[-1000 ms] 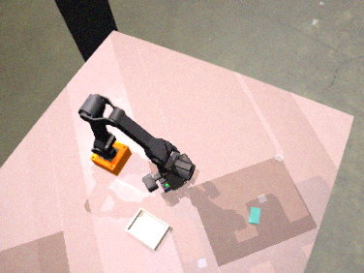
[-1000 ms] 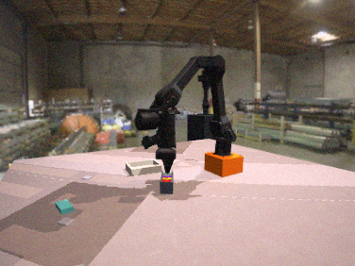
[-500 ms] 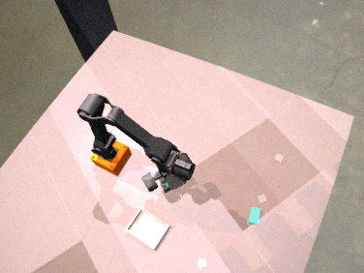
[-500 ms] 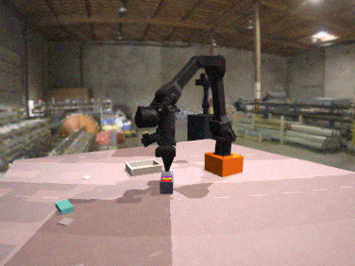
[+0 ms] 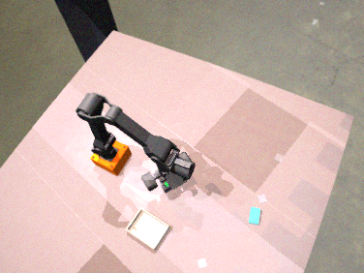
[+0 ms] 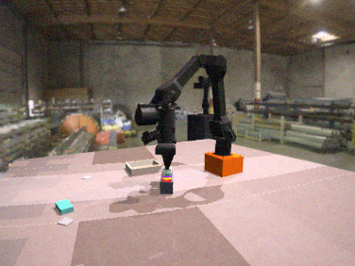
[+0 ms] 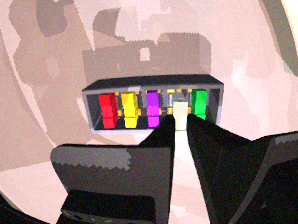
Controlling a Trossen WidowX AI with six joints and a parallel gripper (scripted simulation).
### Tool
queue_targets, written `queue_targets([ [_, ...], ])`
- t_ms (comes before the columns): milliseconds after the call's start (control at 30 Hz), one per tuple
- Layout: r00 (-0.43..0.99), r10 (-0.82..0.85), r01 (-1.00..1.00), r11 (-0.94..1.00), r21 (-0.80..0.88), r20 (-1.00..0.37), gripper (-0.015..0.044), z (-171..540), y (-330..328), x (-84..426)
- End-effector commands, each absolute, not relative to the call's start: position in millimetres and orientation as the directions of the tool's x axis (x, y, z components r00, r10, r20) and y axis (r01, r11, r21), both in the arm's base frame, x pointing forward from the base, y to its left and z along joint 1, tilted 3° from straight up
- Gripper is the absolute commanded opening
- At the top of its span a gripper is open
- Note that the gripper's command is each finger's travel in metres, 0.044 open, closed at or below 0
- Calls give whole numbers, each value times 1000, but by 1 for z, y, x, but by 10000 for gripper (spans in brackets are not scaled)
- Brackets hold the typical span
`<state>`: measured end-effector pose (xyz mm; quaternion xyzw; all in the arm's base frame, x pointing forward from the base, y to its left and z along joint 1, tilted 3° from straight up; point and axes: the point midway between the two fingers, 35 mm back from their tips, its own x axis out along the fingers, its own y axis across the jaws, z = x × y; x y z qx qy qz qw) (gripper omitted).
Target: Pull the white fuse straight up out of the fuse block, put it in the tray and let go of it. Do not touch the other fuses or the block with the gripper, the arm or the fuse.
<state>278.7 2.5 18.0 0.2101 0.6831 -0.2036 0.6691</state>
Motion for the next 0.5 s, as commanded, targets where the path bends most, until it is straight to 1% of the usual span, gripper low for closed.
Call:
queue_targets([
  [0, -16, 13, 559, 829, 1, -1000, 0, 20, 2, 279],
  [467, -16, 12, 559, 829, 1, -1000, 0, 27, 2, 279],
])
